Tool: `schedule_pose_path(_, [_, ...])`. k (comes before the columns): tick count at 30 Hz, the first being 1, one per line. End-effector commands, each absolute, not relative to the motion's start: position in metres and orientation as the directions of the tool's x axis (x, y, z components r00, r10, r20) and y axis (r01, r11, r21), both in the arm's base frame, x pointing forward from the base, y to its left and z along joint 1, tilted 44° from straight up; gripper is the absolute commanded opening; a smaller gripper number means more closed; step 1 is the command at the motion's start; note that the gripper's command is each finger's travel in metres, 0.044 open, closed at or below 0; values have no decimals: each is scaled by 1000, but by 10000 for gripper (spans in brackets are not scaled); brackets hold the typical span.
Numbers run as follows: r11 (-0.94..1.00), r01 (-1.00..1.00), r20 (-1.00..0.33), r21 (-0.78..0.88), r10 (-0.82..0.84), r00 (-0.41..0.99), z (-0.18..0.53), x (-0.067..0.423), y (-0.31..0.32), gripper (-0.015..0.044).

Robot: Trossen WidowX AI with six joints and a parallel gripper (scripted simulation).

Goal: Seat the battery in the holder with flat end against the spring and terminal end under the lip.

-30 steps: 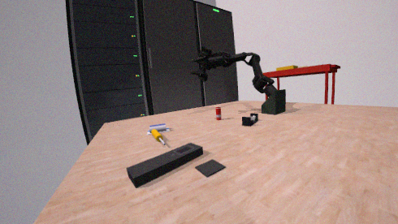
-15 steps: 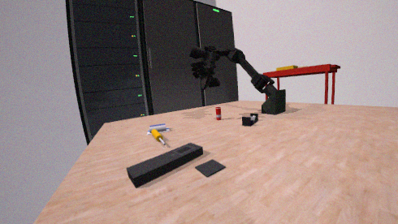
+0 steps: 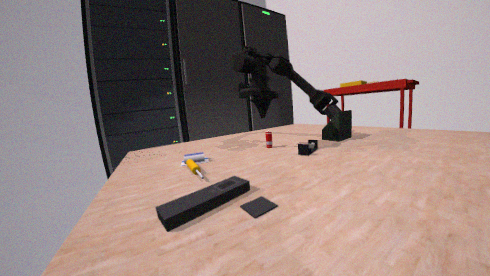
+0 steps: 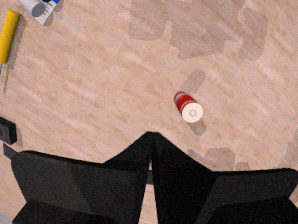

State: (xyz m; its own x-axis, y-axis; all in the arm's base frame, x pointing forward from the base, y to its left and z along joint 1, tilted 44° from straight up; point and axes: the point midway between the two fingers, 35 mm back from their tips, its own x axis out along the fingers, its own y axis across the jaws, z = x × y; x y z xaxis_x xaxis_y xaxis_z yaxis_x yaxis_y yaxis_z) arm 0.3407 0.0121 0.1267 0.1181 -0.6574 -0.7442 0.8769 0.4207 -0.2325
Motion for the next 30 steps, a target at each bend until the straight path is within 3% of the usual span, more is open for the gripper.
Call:
schedule_pose_path(1, [394, 888, -725, -239, -680, 107, 130, 341, 10, 0])
schedule_pose_path(14, [393, 888, -723, -239, -683, 108, 73, 350, -44, 0])
schedule_pose_path(30, [393, 888, -722, -240, -683, 108, 79, 334, -53, 0])
